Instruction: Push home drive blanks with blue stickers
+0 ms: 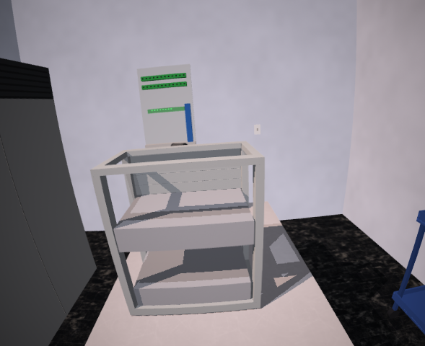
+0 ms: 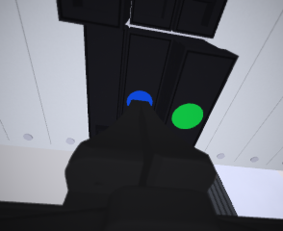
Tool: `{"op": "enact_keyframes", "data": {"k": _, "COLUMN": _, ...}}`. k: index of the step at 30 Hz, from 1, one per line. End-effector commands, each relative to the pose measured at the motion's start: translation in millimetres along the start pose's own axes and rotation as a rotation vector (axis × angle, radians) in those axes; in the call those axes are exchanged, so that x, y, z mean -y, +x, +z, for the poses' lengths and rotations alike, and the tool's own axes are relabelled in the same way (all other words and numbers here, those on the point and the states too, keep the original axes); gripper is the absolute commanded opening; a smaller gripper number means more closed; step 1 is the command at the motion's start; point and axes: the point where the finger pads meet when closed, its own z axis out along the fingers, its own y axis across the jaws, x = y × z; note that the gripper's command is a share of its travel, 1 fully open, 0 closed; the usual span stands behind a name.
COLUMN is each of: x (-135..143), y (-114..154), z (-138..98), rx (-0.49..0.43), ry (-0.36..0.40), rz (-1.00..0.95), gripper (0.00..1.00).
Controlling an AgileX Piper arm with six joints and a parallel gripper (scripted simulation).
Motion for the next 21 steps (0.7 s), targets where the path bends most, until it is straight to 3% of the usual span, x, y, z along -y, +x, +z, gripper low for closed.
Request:
{"op": "enact_keyframes", "data": {"k": 1, "x": -0.6, "y": 0.0, "z": 1.5, "rx": 0.001, "ry": -0.001, "rz": 0.0, "gripper": 0.0}}
{"op": "enact_keyframes", "data": {"k": 21, "x": -0.9, "y": -0.2, "z": 5.6, "rx": 0.001, "ry": -0.001, "rz": 0.0, "gripper": 0.0}}
